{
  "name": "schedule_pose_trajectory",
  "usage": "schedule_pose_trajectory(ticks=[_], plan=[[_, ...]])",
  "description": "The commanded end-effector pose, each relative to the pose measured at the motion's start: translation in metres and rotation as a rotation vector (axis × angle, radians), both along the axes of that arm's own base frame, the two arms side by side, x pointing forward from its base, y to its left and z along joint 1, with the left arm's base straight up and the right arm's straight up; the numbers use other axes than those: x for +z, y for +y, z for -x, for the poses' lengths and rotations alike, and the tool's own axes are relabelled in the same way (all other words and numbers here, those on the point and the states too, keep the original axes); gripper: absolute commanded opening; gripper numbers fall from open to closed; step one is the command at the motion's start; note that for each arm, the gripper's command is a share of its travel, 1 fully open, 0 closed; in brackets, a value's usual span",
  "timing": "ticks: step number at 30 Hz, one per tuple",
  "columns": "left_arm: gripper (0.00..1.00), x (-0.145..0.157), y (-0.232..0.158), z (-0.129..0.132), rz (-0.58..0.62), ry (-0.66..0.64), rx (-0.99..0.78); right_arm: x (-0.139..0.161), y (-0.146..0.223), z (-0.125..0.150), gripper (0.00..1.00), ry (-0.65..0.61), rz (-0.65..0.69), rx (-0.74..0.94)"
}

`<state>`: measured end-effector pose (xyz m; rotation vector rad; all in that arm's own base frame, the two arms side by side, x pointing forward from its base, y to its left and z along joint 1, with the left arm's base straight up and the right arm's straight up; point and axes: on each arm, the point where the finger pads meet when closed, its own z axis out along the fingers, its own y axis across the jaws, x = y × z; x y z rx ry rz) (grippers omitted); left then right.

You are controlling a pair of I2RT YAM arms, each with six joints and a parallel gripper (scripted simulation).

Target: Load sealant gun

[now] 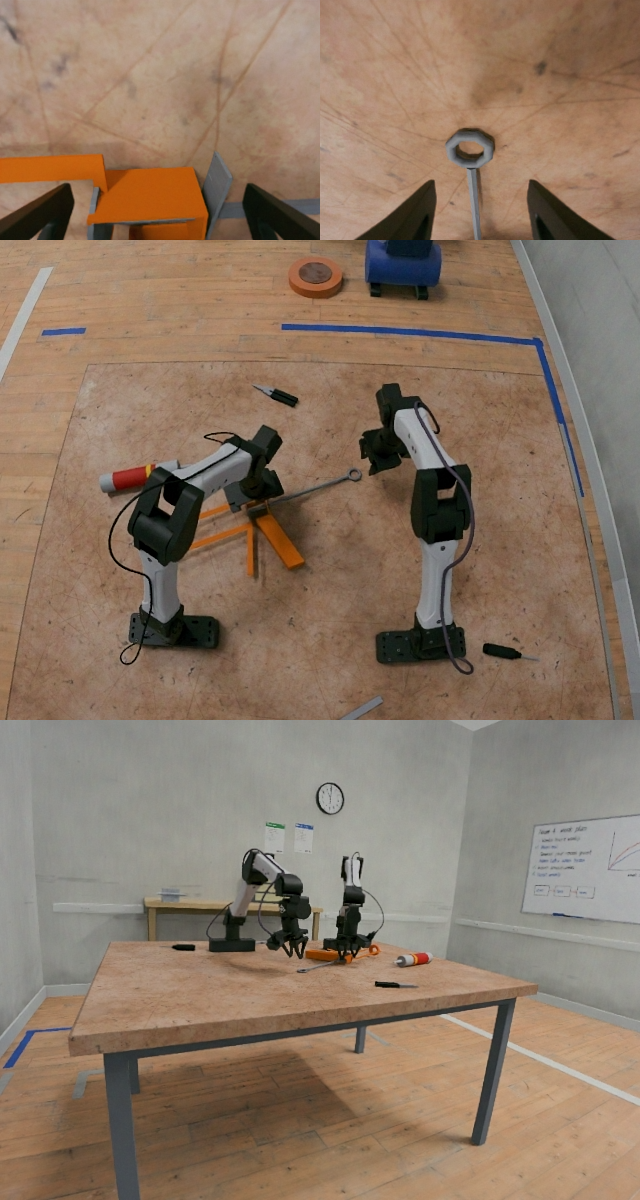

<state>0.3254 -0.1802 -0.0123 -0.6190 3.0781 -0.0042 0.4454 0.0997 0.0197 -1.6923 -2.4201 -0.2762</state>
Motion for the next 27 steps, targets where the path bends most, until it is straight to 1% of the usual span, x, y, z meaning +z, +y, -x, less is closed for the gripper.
schedule_pose_trajectory(ticks=[1, 8, 9, 10, 12, 18, 19, 21, 22, 23, 25, 27], plan=[[0.92, 0.015, -0.003, -0.006, 0.018, -0.033, 0.006, -0.002, 0.001, -0.006, 0.5, -0.021, 0.0, 0.004], [0.92, 0.015, -0.003, -0.006, 0.018, -0.033, 0.006, -0.002, 0.001, -0.006, 0.5, -0.021, 0.0, 0.004], [0.92, 0.021, -0.004, -0.007, 0.023, -0.041, 0.006, -0.002, 0.001, -0.006, 0.5, -0.021, 0.0, 0.004], [0.92, 0.035, 0.0, 0.0, 0.009, -0.017, 0.006, -0.002, 0.001, -0.006, 0.5, -0.021, 0.0, 0.004], [0.92, 0.044, 0.002, 0.003, 0.003, -0.006, 0.006, -0.002, 0.001, -0.006, 0.5, -0.021, 0.0, 0.004], [0.92, 0.083, 0.0, 0.0, 0.013, -0.024, 0.006, -0.002, 0.001, -0.006, 0.5, -0.021, 0.0, 0.004], [0.92, 0.087, -0.002, -0.004, 0.02, -0.038, 0.006, -0.002, 0.001, -0.006, 0.5, -0.021, 0.0, 0.004], [0.92, 0.087, -0.002, -0.004, 0.02, -0.038, 0.006, -0.002, 0.001, -0.006, 0.5, -0.021, 0.0, 0.004], [0.92, 0.084, 0.001, 0.001, 0.006, -0.011, 0.004, -0.002, 0.001, -0.006, 0.5, -0.021, 0.0, 0.004], [0.92, 0.078, -0.004, -0.007, 0.022, -0.041, 0.006, -0.002, 0.001, -0.006, 0.5, -0.021, 0.0, 0.004], [0.92, 0.066, -0.002, -0.005, 0.019, -0.034, 0.006, -0.002, 0.001, -0.006, 0.5, -0.021, 0.0, 0.004], [0.92, 0.071, -0.003, -0.007, 0.034, -0.062, 0.006, -0.002, 0.001, -0.006, 0.5, -0.021, 0.0, 0.004]])
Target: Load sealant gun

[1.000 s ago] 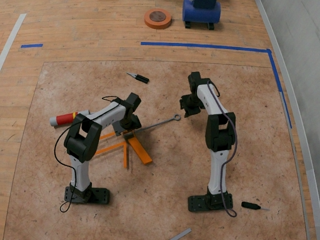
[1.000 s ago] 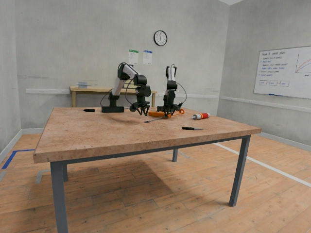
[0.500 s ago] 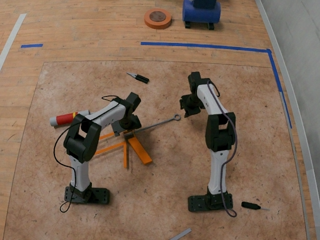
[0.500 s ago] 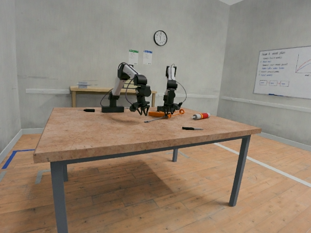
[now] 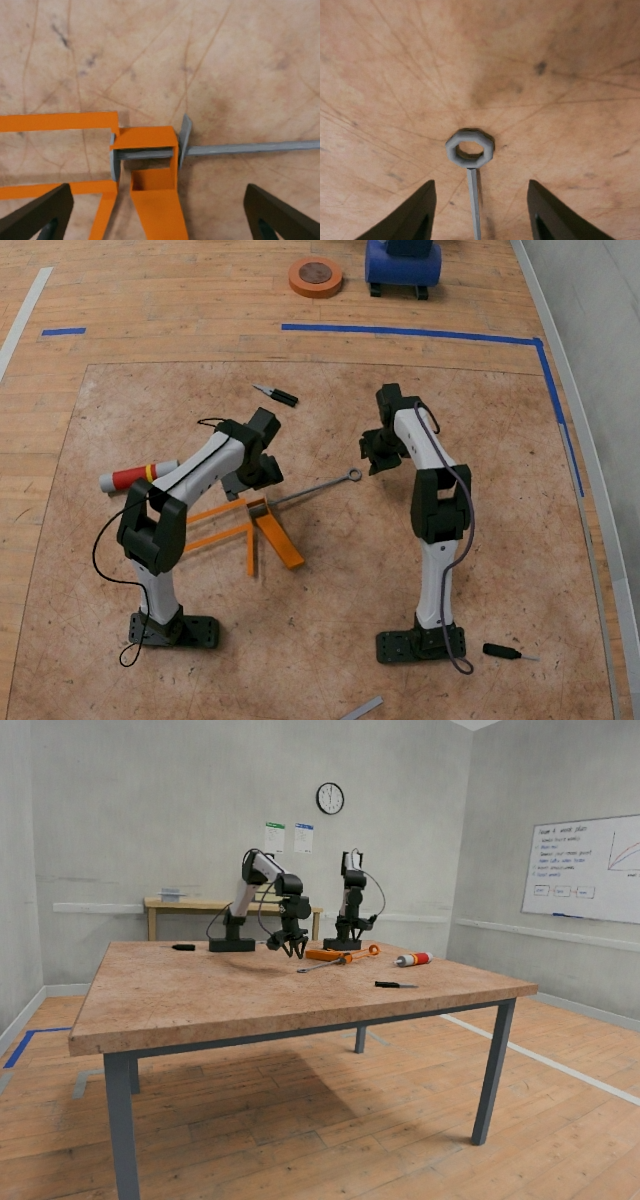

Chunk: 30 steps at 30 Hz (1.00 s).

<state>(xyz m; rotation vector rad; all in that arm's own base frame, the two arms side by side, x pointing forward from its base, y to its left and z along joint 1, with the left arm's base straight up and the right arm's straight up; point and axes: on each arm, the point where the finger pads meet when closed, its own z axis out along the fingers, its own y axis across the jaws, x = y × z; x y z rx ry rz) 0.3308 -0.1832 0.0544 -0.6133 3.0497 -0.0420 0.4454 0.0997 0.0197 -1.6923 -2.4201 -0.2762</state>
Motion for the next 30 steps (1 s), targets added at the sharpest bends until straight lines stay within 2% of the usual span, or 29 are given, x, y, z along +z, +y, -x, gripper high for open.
schedule_pose_trajectory(ticks=[1, 5, 6, 23, 26, 28, 30], plan=[[0.92, 0.007, 0.0, -0.001, 0.019, -0.035, 0.006, -0.002, 0.001, -0.006, 0.5, -0.021, 0.0, 0.004], [0.92, 0.012, 0.001, 0.001, 0.012, -0.021, 0.006, -0.002, 0.001, -0.006, 0.5, -0.021, 0.0, 0.004], [0.72, 0.015, 0.001, 0.001, 0.012, -0.022, 0.006, -0.002, 0.001, -0.006, 0.5, -0.021, 0.0, 0.004], [0.72, 0.01, 0.006, -0.001, -0.004, -0.013, 0.022, 0.0, -0.004, -0.006, 0.5, -0.026, 0.003, -0.001], [0.72, -0.001, 0.017, -0.005, -0.025, 0.014, 0.073, 0.028, -0.006, -0.018, 0.5, -0.143, 0.004, 0.049], [0.72, -0.001, 0.017, -0.005, -0.025, 0.014, 0.073, 0.028, -0.006, -0.018, 0.5, -0.143, 0.004, 0.049], [0.72, -0.008, 0.025, -0.008, -0.035, 0.034, 0.12, 0.04, -0.009, -0.026, 0.5, -0.22, 0.013, 0.096]])
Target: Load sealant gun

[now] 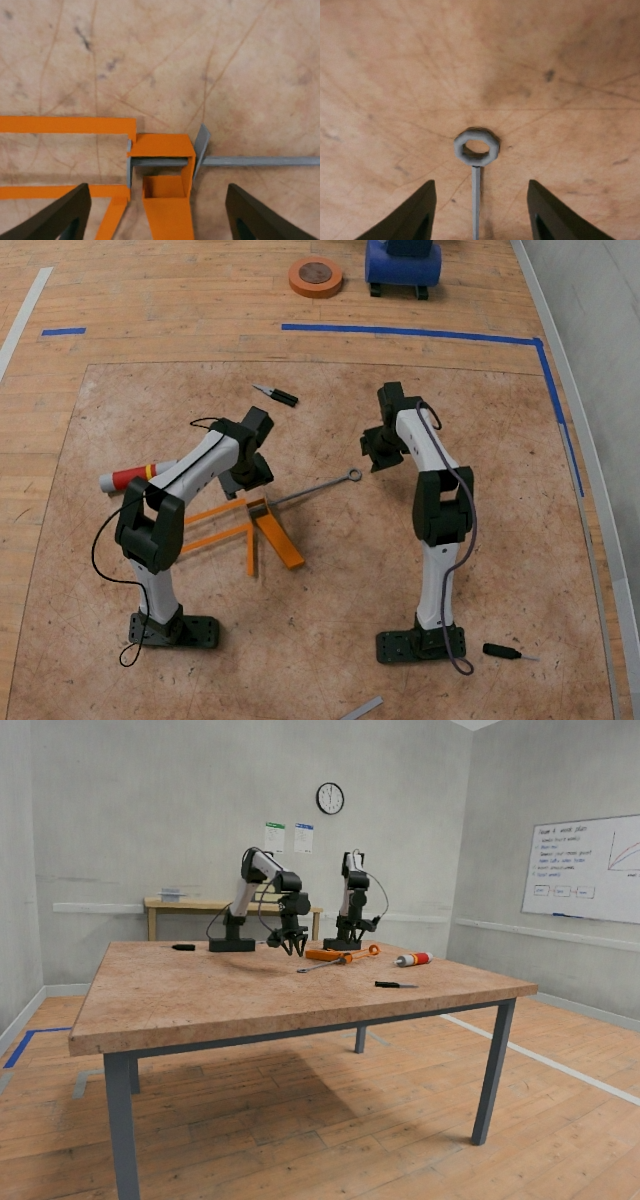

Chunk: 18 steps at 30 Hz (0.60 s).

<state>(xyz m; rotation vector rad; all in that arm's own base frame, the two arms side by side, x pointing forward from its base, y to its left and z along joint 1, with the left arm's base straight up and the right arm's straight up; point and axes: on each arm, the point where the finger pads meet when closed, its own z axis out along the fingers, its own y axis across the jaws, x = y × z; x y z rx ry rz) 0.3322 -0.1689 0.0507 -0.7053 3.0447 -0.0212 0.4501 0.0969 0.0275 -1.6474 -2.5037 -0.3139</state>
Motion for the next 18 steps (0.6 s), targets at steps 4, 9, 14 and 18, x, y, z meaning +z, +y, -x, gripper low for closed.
schedule_pose_trajectory(ticks=[4, 9, 14, 18], plan=[[0.72, -0.005, 0.023, -0.015, -0.005, 0.039, 0.157, 0.049, -0.011, -0.028, 0.5, -0.28, 0.022, 0.138], [0.72, -0.004, 0.045, -0.027, -0.028, 0.025, 0.238, 0.078, -0.017, -0.036, 0.5, -0.403, 0.049, 0.192], [0.72, -0.003, 0.053, -0.032, -0.019, 0.031, 0.287, 0.086, -0.021, -0.036, 0.5, -0.453, 0.068, 0.231], [0.72, -0.003, 0.072, -0.04, -0.021, 0.032, 0.376, 0.113, -0.027, -0.043, 0.5, -0.584, 0.113, 0.3]])
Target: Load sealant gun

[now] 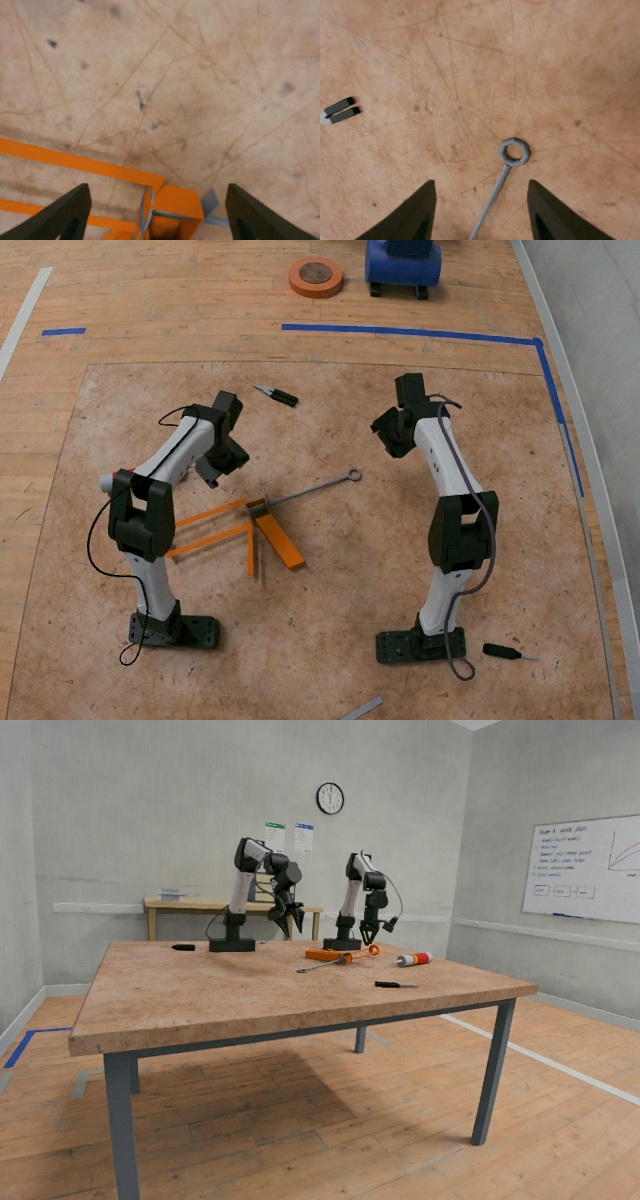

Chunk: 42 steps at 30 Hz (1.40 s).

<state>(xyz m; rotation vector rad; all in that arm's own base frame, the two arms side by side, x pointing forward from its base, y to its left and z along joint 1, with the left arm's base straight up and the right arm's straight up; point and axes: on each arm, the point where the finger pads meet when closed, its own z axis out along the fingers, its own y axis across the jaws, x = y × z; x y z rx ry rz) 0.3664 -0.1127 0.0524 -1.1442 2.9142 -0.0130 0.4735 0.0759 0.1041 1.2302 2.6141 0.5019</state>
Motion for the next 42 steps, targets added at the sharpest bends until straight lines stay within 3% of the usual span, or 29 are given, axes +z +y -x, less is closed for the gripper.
schedule_pose_trajectory(ticks=[1, 5, 12, 23, 29, 31, 42], plan=[[0.72, -0.004, 0.019, -0.008, -0.007, 0.028, 0.108, 0.043, -0.008, -0.02, 0.5, -0.23, 0.047, 0.087], [0.72, -0.003, 0.028, -0.012, 0.007, 0.034, 0.156, 0.05, -0.011, -0.016, 0.5, -0.269, 0.067, 0.114], [0.72, -0.002, 0.069, -0.024, -0.009, 0.033, 0.329, 0.104, -0.025, -0.017, 0.5, -0.506, 0.189, 0.216], [0.72, -0.001, 0.11, -0.033, -0.014, 0.033, 0.492, 0.149, -0.037, -0.003, 0.5, -0.691, 0.31, 0.285], [0.72, 0.0, 0.145, -0.035, -0.007, 0.039, 0.647, 0.197, -0.049, 0.01, 0.5, -0.882, 0.473, 0.344], [0.72, 0.0, 0.145, -0.035, -0.007, 0.039, 0.647, 0.197, -0.049, 0.01, 0.5, -0.882, 0.473, 0.344], [0.72, 0.001, 0.206, -0.034, 0.002, 0.045, 0.899, 0.269, -0.069, 0.053, 0.5, -1.144, 0.764, 0.382]])
